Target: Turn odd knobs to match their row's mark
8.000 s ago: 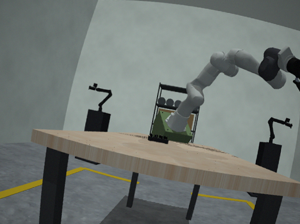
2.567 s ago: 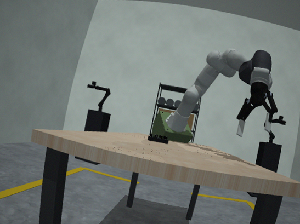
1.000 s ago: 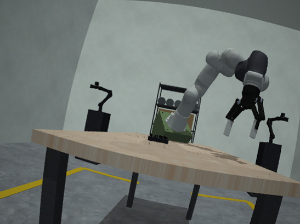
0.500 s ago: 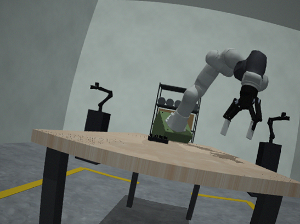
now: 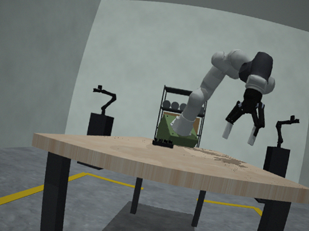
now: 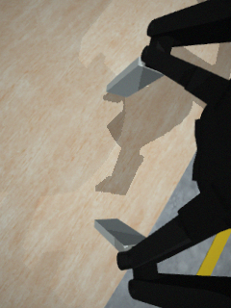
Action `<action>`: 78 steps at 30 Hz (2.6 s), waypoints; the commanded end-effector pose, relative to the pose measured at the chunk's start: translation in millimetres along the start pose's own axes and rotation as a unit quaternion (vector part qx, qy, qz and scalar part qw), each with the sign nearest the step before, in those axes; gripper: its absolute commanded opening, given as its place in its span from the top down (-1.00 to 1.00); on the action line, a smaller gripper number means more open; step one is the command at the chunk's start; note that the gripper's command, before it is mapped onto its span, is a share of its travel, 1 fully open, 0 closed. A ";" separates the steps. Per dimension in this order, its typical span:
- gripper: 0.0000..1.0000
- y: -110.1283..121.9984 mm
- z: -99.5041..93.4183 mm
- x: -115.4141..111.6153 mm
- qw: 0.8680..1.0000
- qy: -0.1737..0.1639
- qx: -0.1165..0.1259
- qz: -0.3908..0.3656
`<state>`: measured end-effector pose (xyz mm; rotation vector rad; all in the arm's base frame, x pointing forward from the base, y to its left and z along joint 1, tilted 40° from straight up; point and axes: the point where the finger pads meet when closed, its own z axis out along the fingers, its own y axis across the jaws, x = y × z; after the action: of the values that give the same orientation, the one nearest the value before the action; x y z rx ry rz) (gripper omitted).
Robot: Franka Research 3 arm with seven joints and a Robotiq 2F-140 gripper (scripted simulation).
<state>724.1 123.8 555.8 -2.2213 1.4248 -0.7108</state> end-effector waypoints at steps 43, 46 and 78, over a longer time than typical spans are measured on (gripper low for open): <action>-1.00 68.3 14.4 14.7 0.994 -0.027 -0.088 -0.052; -1.00 68.3 14.4 14.7 0.994 -0.027 -0.088 -0.052; -1.00 113.5 16.9 21.8 0.985 -0.051 -0.142 -0.082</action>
<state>671.5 70.5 488.4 -2.5220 1.3990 -0.4932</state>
